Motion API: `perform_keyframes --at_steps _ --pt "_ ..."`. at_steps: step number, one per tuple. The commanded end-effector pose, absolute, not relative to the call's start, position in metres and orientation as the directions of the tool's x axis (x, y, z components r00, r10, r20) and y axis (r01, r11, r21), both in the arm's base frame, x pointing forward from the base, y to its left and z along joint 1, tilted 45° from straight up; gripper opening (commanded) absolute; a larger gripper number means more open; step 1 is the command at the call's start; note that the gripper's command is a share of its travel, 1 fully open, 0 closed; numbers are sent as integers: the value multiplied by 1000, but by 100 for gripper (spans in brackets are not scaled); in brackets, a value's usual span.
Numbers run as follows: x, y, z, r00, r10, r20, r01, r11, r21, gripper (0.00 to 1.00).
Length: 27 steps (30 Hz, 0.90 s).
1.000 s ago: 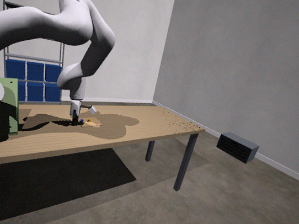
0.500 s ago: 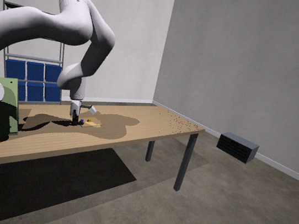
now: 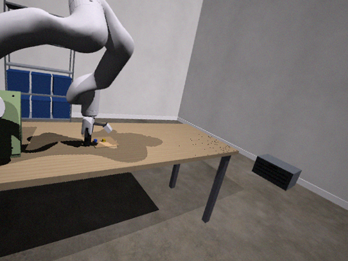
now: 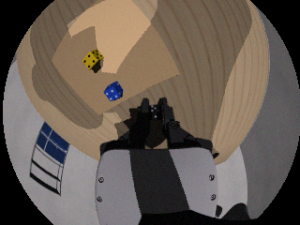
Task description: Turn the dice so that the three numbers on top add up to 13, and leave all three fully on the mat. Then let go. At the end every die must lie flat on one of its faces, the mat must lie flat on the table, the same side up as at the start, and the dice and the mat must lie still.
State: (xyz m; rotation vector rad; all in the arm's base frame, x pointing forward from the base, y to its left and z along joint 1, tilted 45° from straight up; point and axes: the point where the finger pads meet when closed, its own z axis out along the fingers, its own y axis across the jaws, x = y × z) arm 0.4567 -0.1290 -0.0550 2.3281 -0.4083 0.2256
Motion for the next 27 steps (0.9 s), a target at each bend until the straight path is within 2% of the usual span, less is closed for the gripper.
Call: perform_keyframes --at_steps 1,18,27 --pt "457 -127 -53 933 -223 281 -356 -669 652 11" --pt "453 -65 9 933 -223 281 -356 -669 652 11" --pt "453 -58 16 933 -223 281 -356 -669 652 11"
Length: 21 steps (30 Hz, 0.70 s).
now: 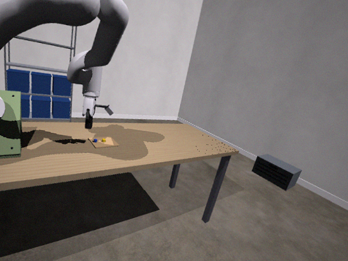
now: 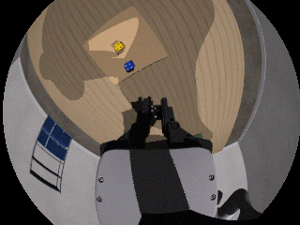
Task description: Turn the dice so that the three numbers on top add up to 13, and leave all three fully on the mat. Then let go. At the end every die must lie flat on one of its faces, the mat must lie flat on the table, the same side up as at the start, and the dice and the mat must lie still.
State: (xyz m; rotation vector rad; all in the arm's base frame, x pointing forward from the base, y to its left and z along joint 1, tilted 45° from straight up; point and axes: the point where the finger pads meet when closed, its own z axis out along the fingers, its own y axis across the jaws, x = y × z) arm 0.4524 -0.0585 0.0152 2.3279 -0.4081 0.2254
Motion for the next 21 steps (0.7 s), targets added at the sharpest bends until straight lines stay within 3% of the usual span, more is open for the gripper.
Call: perform_keyframes --at_steps 1,9,21 --pt "453 -58 16 933 -223 281 -356 -669 652 11" --pt "465 -50 8 948 -194 254 -316 -677 665 11" --pt "554 32 -77 996 87 -25 79 -696 713 11"
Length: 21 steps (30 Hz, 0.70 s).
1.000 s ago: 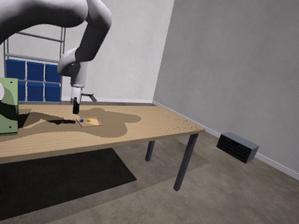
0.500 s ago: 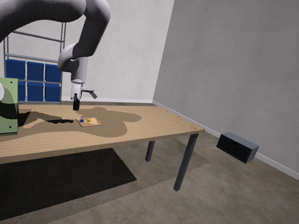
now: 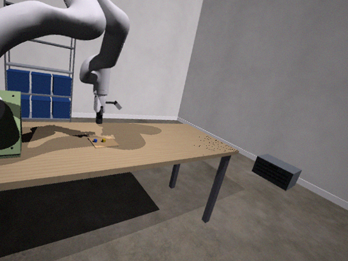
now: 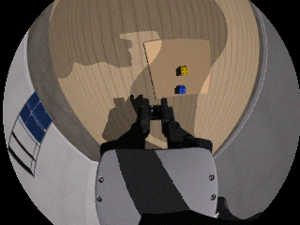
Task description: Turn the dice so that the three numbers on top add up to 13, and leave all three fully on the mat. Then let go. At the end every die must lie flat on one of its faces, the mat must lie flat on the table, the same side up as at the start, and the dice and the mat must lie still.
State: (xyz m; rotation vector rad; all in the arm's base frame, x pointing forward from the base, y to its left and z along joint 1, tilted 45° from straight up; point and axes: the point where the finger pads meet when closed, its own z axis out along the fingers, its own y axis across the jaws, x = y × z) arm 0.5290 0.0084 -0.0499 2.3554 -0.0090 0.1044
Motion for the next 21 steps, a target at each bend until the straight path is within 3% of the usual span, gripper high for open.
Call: perform_keyframes --at_steps 1,10,21 --pt "554 32 -77 996 87 -25 79 -696 713 11" --pt "570 57 -105 979 173 -107 197 -684 702 11" --pt "568 57 -104 946 319 46 196 -681 705 11"
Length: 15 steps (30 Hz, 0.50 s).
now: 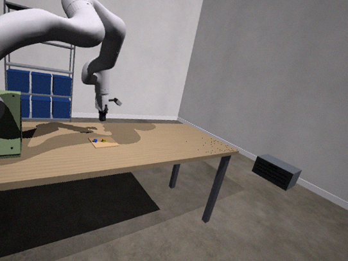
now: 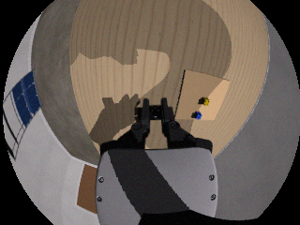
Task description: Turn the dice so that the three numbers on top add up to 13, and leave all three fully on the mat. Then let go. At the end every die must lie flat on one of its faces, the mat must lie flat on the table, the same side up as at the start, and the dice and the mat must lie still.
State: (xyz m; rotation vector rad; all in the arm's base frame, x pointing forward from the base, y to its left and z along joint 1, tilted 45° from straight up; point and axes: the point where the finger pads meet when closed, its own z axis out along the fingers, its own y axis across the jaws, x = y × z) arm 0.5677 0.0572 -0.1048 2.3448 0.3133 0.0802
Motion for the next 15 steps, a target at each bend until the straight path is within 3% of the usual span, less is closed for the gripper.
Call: perform_keyframes --at_steps 1,15 --pt "567 57 -104 936 345 74 197 -683 703 11" --pt "561 56 -103 775 549 315 197 -682 704 11"
